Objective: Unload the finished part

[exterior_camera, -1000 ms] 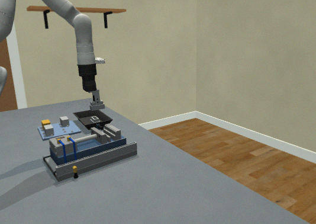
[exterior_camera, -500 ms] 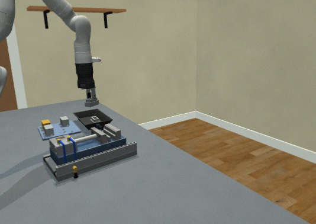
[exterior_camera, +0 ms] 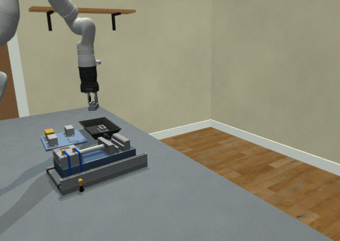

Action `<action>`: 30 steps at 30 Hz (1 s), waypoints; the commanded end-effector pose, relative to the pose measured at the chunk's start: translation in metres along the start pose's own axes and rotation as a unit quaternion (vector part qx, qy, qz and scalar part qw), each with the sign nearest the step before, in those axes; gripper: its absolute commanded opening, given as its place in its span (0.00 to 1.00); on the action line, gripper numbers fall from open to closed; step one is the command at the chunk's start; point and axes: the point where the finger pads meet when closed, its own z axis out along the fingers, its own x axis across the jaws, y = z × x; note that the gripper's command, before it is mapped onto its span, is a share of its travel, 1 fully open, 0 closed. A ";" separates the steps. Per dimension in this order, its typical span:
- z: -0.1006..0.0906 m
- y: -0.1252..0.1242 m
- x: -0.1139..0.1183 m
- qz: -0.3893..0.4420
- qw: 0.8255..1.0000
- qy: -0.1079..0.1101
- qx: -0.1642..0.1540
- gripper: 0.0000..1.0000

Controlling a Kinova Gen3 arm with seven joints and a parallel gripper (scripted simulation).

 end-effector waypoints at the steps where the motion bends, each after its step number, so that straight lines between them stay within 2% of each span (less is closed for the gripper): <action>1: 0.003 0.001 0.014 -0.011 1.000 0.001 -0.019 0.00; 10: 0.004 -0.027 0.001 -0.122 0.992 -0.001 -0.019 0.00; 30: 0.005 -0.057 -0.014 -0.241 0.970 -0.004 -0.018 0.00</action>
